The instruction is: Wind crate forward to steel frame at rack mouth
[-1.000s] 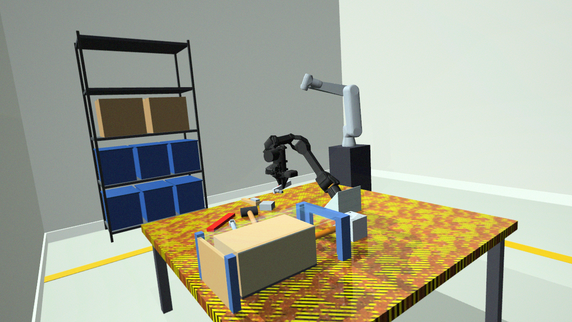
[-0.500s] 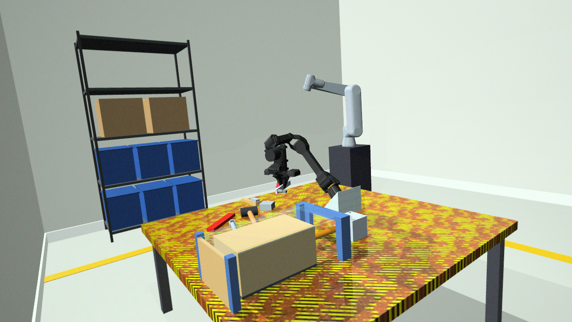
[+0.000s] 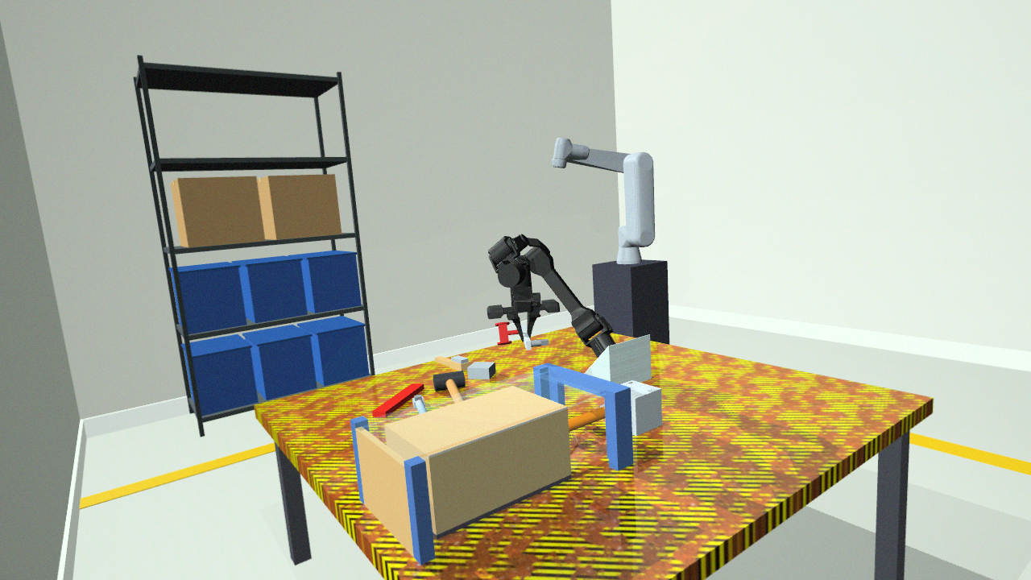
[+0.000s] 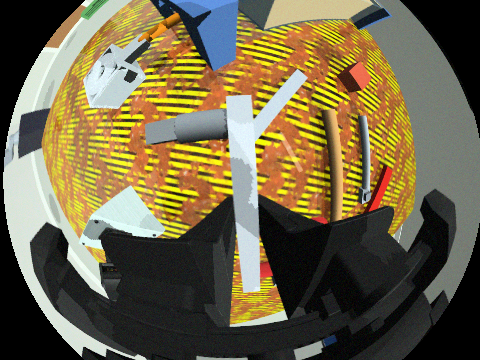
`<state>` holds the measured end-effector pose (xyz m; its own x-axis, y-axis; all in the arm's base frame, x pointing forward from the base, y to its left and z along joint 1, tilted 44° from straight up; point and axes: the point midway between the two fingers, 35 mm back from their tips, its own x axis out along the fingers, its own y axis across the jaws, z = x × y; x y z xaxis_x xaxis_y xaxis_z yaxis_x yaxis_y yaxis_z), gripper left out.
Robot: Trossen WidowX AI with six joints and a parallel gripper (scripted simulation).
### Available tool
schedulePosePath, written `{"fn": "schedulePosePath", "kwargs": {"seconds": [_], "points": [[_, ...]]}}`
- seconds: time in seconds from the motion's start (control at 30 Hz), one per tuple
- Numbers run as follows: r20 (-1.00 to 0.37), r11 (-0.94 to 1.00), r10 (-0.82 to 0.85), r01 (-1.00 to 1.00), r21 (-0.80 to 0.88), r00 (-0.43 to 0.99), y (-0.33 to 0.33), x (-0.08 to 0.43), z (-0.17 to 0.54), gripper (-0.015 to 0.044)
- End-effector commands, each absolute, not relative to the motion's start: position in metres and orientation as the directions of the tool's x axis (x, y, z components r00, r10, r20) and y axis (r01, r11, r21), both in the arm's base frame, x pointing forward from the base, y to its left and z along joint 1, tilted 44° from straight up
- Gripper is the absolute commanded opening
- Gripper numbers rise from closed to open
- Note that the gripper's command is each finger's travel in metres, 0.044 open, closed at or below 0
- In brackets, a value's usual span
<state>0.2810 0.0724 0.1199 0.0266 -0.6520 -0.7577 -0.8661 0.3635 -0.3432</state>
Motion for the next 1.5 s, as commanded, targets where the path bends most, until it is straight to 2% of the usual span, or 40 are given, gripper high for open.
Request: {"fn": "schedulePosePath", "kwargs": {"seconds": [0.0,0.3,0.6,1.03,1.37,1.47], "points": [[-0.768,0.209,-0.639,-0.954,-0.214,0.032,0.099,0.281,0.103,0.0],[-0.774,-0.114,-0.633,-0.992,0.057,0.028,0.144,0.274,0.068,0.0],[-0.774,-0.416,-0.633,-0.853,0.315,0.023,0.185,0.258,0.03,0.0],[-0.762,-0.701,-0.647,-0.405,0.587,0.017,0.234,0.219,-0.027,0.0],[-0.745,-0.743,-0.667,0.043,0.667,0.017,0.261,0.18,-0.072,0.0],[-0.741,-0.736,-0.671,0.111,0.668,0.017,0.264,0.174,-0.079,0.0]]}}
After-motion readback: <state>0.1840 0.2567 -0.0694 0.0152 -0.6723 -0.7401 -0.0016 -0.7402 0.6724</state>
